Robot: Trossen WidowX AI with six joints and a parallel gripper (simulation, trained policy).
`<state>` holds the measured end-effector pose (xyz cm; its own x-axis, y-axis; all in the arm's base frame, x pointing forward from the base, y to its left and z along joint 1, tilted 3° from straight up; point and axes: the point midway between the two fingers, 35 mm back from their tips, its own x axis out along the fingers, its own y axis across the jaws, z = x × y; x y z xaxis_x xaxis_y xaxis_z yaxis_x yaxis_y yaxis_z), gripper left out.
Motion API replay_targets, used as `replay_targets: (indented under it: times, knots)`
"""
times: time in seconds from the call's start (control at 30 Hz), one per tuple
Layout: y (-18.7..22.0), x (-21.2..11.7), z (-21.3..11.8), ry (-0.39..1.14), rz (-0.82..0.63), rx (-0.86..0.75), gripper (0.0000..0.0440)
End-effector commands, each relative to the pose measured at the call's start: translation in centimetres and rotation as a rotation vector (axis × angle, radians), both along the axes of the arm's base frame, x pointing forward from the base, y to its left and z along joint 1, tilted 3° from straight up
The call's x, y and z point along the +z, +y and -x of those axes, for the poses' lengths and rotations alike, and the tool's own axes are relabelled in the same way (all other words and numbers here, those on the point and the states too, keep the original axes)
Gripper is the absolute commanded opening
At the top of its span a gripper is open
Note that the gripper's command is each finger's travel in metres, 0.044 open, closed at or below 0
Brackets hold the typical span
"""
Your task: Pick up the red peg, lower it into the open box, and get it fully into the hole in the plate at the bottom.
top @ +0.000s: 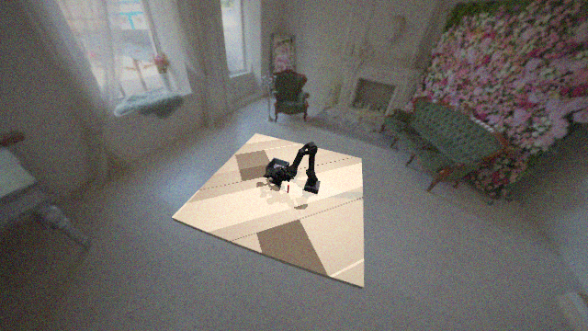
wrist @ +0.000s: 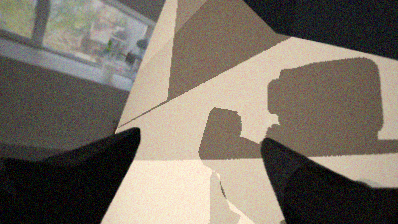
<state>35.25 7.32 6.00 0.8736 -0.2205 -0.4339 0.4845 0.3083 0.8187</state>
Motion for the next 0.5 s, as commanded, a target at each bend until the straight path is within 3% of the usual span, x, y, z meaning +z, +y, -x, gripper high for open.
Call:
replay_targets:
  times: [0.0, 0.47]
  knots:
    - [0.3, -0.2, 0.1, 0.022, 0.007, 0.017, 0.0404]
    - [3.5, -0.4, 3.9, 0.431, 0.093, 0.264, 0.0392]
